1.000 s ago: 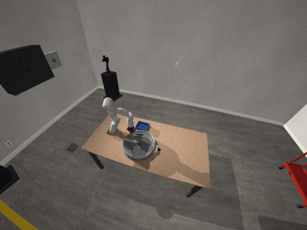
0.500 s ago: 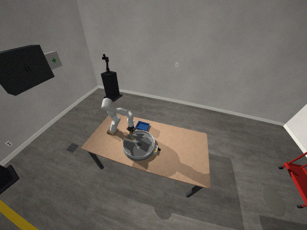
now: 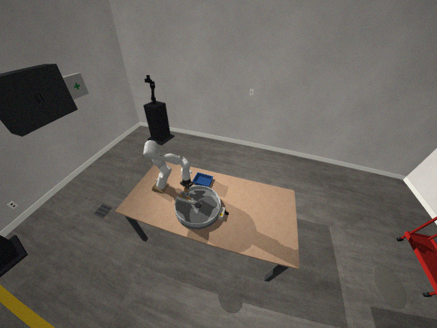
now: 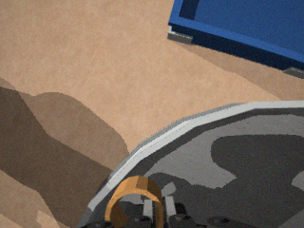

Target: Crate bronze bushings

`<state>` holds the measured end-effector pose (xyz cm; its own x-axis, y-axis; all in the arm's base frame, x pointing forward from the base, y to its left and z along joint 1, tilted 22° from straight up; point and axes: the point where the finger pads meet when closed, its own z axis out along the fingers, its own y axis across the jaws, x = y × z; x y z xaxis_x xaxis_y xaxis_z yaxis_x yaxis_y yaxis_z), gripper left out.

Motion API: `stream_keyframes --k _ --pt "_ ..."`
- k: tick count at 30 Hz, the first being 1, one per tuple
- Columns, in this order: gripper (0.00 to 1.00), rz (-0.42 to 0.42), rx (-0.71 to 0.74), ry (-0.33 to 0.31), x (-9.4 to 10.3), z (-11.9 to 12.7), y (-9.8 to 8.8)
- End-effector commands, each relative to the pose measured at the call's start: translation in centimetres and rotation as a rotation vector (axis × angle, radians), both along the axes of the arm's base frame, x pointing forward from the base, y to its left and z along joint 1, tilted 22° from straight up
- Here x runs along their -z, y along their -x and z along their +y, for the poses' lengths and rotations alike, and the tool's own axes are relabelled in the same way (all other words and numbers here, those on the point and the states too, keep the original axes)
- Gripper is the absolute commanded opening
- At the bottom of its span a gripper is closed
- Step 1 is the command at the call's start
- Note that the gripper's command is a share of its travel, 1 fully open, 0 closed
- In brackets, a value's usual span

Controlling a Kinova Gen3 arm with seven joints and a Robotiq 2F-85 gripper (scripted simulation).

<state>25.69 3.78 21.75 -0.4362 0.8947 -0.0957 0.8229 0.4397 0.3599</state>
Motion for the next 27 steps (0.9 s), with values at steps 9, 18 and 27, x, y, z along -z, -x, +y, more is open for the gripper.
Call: stream_keyframes --k 9,18,27 --pt "0.00 -0.002 0.003 -0.005 -0.1 0.0 -0.1" --pt "0.00 -0.002 0.004 -0.007 -1.9 -0.2 0.6" --pt "0.00 -0.002 0.004 -0.006 -2.2 -0.2 0.8"
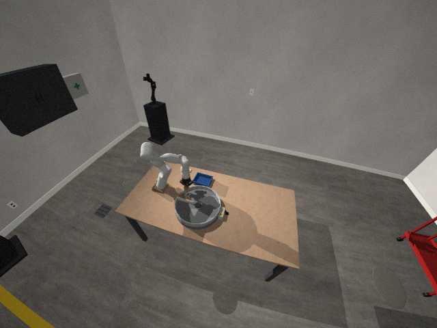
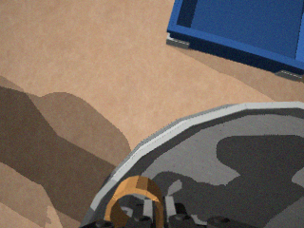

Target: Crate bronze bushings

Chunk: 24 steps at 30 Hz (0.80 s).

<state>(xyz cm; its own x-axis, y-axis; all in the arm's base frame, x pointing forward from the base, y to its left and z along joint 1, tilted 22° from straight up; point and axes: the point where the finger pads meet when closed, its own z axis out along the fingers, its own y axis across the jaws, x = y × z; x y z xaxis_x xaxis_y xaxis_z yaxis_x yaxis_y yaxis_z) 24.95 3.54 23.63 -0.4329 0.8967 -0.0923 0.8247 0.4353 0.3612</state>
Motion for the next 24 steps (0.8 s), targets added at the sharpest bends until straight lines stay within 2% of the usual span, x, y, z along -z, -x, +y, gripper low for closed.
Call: stream_keyframes --k 1,4,16,21,24 --pt "0.00 -0.002 0.000 -0.003 -0.7 0.0 0.2" --pt "0.00 -0.003 0.001 -0.004 -1.8 -0.1 0.6" --pt "0.00 -0.003 0.001 -0.004 -1.8 -0.1 0.6" --pt "0.00 -0.002 0.001 -0.004 -2.1 5.2 1.0" --pt "0.00 -0.002 0.001 -0.004 -2.1 5.2 1.0"
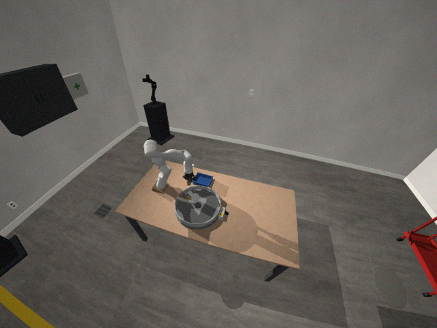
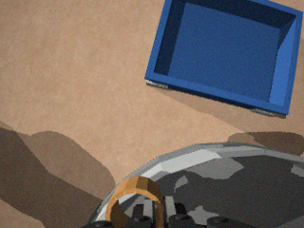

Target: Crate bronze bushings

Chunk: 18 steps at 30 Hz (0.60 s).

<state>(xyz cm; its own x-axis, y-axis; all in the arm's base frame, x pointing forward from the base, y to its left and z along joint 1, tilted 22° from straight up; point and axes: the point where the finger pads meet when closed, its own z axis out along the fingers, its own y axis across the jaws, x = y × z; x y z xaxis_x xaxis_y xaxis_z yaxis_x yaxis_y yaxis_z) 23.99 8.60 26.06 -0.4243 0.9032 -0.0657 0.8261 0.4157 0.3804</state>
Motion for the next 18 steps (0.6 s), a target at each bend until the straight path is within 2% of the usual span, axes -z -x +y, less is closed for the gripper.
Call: stream_keyframes --k 1,9,14,18 --pt "0.00 0.004 -0.008 0.029 0.3 0.2 0.0" --pt "0.00 0.004 -0.008 0.029 0.3 0.2 0.0" --pt "0.00 0.004 -0.008 0.027 -0.1 5.5 0.4" --pt "0.00 0.004 -0.008 0.027 -0.1 5.5 0.4"
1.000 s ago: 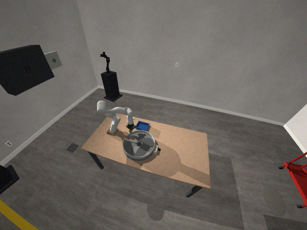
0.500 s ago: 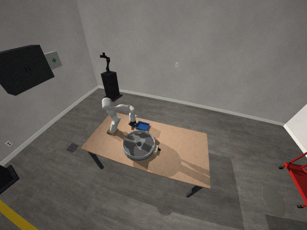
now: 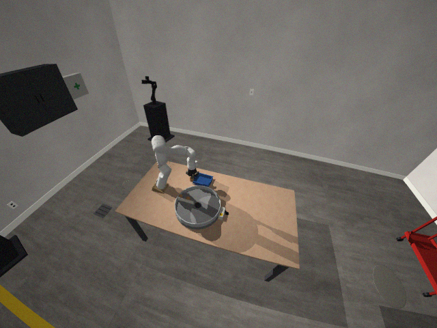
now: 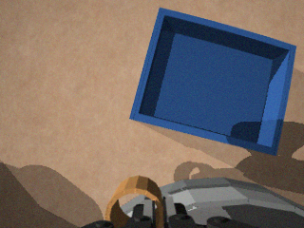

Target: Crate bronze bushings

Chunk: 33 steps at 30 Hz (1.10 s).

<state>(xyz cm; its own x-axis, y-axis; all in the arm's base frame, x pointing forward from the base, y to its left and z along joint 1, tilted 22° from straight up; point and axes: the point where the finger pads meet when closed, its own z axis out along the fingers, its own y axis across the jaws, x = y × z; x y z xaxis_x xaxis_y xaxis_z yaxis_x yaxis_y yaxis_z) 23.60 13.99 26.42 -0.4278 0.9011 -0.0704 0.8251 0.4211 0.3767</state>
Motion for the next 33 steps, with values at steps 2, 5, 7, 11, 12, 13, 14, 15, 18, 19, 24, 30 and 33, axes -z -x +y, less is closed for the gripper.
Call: stream_keyframes --k 2,5,7,11,12,13,14,15,18,19,24,30,33 --pt "0.00 0.002 -0.004 0.021 0.3 0.1 0.0" --pt "0.00 0.002 -0.004 0.021 0.3 0.1 0.0" --pt "0.00 0.002 -0.004 0.021 0.3 0.1 0.0" --pt "0.00 0.002 -0.004 0.018 0.1 3.3 0.2" --pt "0.00 0.002 -0.004 0.018 0.0 4.4 0.3" --pt "0.00 0.002 -0.004 0.018 -0.1 5.4 0.4" --pt "0.00 0.002 -0.004 0.018 -0.1 5.4 0.4" --pt "0.00 0.002 -0.004 0.018 -0.1 5.4 0.4" --pt "0.00 0.002 -0.004 0.018 -0.1 5.4 0.4" --pt "0.00 0.002 -0.004 0.018 -0.1 5.4 0.4" --pt "0.00 0.002 -0.004 0.018 -0.1 5.4 0.4" --pt "0.00 0.001 -0.003 0.016 -0.5 10.7 0.8" --pt "0.00 0.001 -0.003 0.016 -0.5 10.7 0.8"
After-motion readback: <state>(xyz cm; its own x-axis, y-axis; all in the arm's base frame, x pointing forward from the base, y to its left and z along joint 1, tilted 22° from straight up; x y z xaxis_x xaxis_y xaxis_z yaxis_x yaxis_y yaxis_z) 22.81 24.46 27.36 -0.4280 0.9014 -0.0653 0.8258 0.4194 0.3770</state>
